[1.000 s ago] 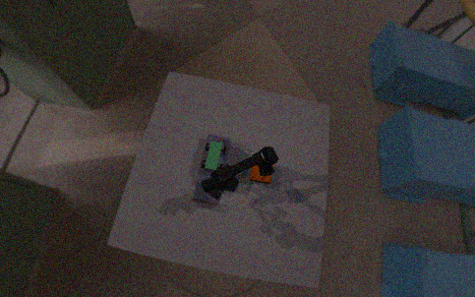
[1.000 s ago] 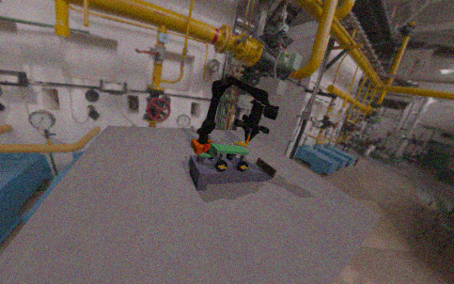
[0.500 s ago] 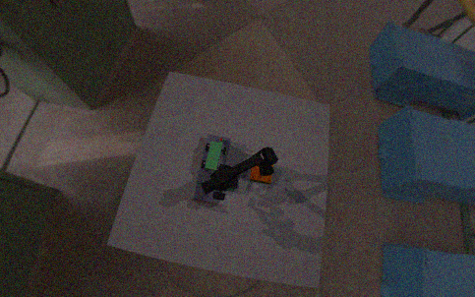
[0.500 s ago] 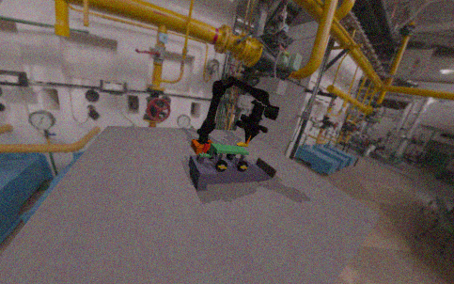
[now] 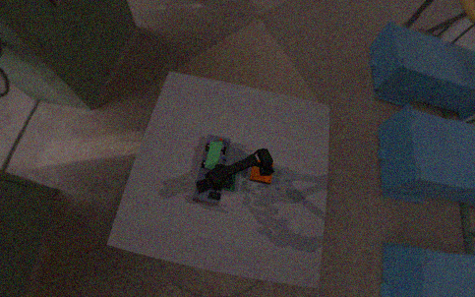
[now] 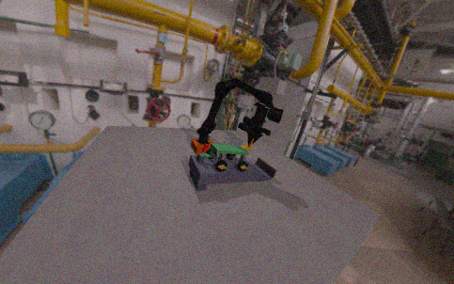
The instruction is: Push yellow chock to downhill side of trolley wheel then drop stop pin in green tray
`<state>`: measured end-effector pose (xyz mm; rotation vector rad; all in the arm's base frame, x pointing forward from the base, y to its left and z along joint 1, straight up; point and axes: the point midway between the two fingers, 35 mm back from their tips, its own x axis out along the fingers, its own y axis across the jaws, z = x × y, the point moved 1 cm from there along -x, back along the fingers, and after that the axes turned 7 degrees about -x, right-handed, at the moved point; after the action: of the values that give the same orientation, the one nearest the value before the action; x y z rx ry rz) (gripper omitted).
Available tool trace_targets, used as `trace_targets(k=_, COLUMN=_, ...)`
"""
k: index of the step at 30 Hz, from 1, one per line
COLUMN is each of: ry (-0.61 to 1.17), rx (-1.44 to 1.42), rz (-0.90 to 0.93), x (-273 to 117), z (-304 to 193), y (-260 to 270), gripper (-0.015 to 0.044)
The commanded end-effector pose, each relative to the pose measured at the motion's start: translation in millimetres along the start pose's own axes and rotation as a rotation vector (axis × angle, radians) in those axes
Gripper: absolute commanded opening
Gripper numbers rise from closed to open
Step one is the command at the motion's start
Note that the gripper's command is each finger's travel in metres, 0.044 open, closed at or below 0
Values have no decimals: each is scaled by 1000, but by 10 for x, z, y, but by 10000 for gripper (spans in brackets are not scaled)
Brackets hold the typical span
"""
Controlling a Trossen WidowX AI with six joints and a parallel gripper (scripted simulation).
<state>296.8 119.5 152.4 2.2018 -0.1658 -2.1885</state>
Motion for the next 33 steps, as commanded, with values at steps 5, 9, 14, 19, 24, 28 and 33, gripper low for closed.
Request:
trace_targets(k=5, ry=5, rx=-2, rz=2, x=143, z=-36, y=-6, gripper=0)
trace_targets(k=9, ry=5, rx=-2, rz=2, x=213, z=-53, y=-15, gripper=0)
trace_targets(k=14, ry=5, rx=-2, rz=3, x=309, z=-62, y=-21, gripper=0)
trace_targets(k=19, ry=5, rx=-2, rz=3, x=404, z=-68, y=-22, gripper=0)
trace_targets(k=24, ry=5, rx=-2, rz=3, x=496, z=-68, y=-19, gripper=0)
trace_targets(k=28, ry=5, rx=-2, rz=3, x=571, z=-62, y=-10, gripper=0)
trace_targets(k=33, ry=5, rx=-2, rz=3, x=639, z=-50, y=4, gripper=0)
